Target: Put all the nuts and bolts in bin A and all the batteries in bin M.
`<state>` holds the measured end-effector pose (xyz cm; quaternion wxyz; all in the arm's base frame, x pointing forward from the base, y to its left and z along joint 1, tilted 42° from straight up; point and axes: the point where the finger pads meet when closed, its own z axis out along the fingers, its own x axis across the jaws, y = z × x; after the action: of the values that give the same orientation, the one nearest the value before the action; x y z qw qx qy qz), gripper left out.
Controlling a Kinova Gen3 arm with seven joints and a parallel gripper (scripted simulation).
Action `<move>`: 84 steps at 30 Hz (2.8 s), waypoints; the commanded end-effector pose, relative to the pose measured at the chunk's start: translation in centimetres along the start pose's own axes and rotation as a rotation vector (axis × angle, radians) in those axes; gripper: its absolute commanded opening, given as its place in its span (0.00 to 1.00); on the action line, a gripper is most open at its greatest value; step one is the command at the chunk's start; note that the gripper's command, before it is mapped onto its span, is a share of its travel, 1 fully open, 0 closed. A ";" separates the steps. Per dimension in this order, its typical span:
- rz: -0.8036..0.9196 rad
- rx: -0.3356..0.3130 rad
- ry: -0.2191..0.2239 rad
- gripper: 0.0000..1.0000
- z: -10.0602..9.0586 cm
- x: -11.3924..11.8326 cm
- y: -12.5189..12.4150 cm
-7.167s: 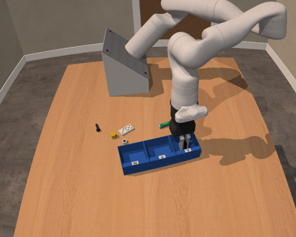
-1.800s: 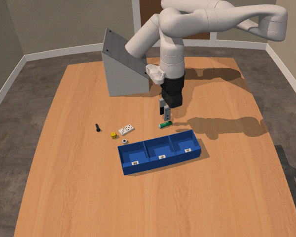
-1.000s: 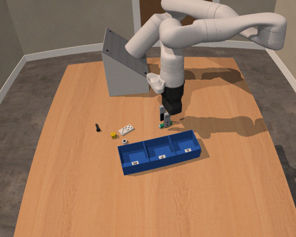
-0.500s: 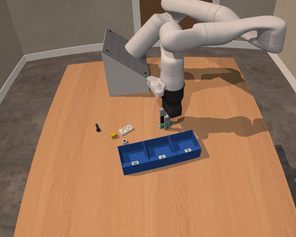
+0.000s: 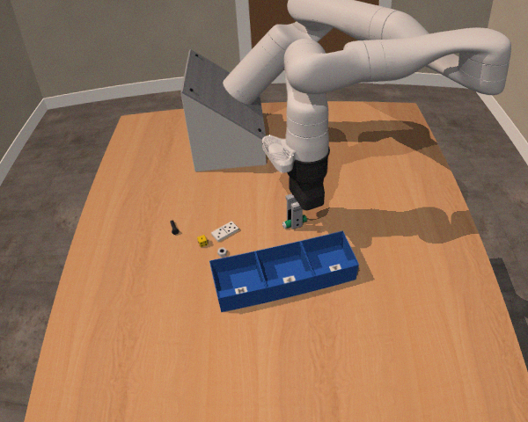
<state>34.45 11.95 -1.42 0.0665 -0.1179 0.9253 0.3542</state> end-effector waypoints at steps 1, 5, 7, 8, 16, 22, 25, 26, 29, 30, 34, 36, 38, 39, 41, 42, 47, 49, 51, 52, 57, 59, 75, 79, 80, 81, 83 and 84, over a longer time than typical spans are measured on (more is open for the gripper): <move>-0.003 0.000 0.001 0.31 0.1 0.0 0.0; -0.003 0.000 0.001 0.31 0.1 0.0 0.0; -0.003 0.000 0.001 0.31 0.1 0.0 0.0; -0.003 0.000 0.001 0.31 0.1 0.0 0.0; -0.003 0.000 0.001 0.31 0.1 0.0 0.0; -0.003 0.000 0.001 0.31 0.1 0.0 0.0; -0.005 -0.001 0.001 0.31 -0.4 -0.1 0.0; -0.005 -0.001 0.001 0.31 -0.4 -0.1 0.0; 0.002 -0.004 -0.001 0.31 -1.1 -0.2 0.1; 0.002 -0.004 -0.001 0.31 -1.5 -0.2 0.1; 0.002 -0.004 -0.001 0.31 -2.8 -0.1 0.1; 0.002 -0.004 -0.001 0.31 -3.5 -0.1 0.1; 0.002 -0.004 0.000 0.31 -4.1 -0.1 0.1; 0.002 -0.004 0.000 0.31 -4.5 -0.1 0.1; 0.002 -0.004 0.000 0.31 -5.1 -0.1 0.1; 0.002 -0.004 0.000 0.31 -5.5 -0.1 0.1; 0.000 -0.004 0.000 0.31 -6.1 -0.1 0.1; -0.005 -0.001 0.001 0.31 -6.1 -0.1 0.0; -0.004 0.000 -0.002 0.31 -6.1 -0.2 0.0; -0.003 0.000 0.001 0.31 -5.9 0.0 0.0; -0.003 0.000 0.001 0.31 -5.9 0.0 0.0; -0.003 0.000 0.001 0.31 -5.9 0.0 0.0; 0.005 -0.006 -0.006 0.31 -6.6 -1.8 -2.5; 0.005 -0.006 -0.006 0.31 -6.6 -2.4 -3.5; 0.005 -0.006 -0.006 0.31 -6.6 -2.7 -4.0; 0.005 -0.006 -0.006 0.31 -6.6 -3.0 -4.5; 0.005 -0.006 -0.006 0.31 -6.6 -3.6 -5.5; 0.005 -0.006 -0.006 0.31 -6.6 -4.0 -6.0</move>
<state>38.40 4.98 1.33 0.0677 -0.1211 0.9238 0.3569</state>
